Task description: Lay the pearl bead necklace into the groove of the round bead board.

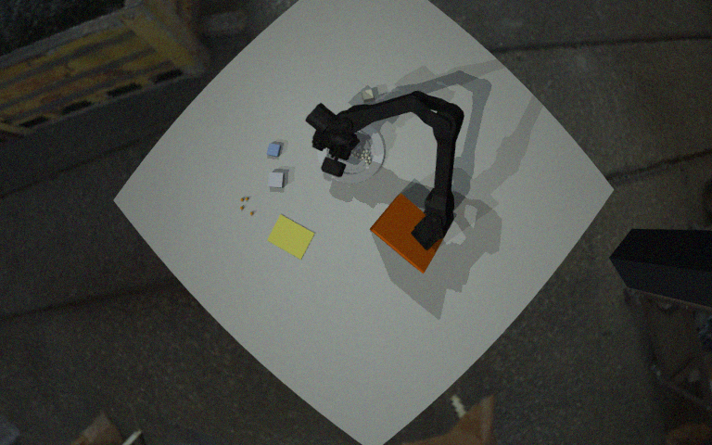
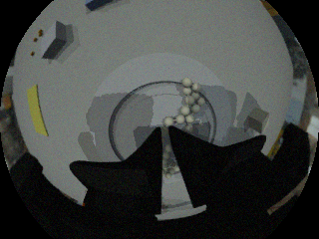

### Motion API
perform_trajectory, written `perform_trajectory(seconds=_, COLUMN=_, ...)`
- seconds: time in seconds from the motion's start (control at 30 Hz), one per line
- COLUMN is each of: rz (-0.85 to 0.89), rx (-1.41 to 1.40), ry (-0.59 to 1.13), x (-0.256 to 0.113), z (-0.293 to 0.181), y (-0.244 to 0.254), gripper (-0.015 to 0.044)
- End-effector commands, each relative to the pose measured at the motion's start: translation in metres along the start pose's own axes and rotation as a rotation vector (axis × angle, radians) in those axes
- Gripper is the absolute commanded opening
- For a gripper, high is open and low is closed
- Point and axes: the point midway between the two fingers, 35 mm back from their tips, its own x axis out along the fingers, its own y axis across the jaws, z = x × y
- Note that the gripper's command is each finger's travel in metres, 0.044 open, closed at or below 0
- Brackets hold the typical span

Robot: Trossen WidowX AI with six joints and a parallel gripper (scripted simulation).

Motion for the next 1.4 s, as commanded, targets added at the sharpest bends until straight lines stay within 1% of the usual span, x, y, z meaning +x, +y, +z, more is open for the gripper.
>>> perform_trajectory(seconds=0.0, rz=0.0, rx=0.001, ry=0.0, x=0.0, z=0.0, y=0.0, gripper=0.0)
perform_trajectory(seconds=0.53, rz=-0.002, rx=-0.009, ry=0.006, x=-0.006, z=-0.001, y=0.002, gripper=0.0)
perform_trajectory(seconds=1.1, rz=0.0, rx=-0.009, ry=0.005, x=-0.006, z=0.014, y=0.051, gripper=0.0)
perform_trajectory(seconds=1.37, rz=0.0, rx=-0.009, ry=0.006, x=-0.006, z=0.015, y=0.053, gripper=0.0)
